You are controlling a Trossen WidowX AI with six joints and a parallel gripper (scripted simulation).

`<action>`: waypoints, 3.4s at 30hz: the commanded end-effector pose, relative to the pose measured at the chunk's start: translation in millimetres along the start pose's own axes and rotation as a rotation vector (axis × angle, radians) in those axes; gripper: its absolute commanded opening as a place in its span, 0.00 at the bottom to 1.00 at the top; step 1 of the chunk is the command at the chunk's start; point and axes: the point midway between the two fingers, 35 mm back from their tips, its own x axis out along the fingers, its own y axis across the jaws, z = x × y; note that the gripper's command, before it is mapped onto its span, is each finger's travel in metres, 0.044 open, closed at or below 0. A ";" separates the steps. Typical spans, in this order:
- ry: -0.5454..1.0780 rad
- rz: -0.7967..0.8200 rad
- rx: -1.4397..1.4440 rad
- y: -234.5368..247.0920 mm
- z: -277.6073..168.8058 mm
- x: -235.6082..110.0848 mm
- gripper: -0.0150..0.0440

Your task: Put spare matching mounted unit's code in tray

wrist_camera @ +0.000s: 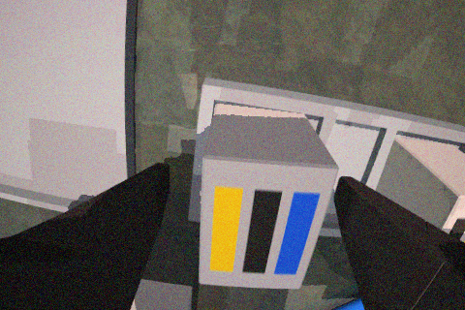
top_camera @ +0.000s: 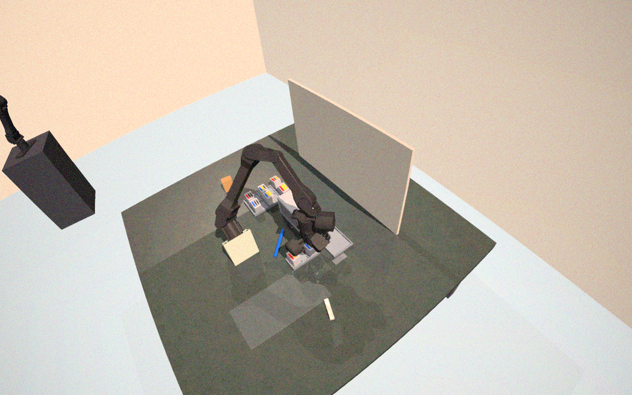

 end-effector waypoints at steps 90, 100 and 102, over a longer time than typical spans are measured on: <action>-0.008 0.000 -0.004 65.5 22.8 -147.5 0.25; 0.001 0.004 0.004 97.3 24.3 -144.5 0.25; 0.002 0.004 0.005 101.2 24.2 -143.9 0.25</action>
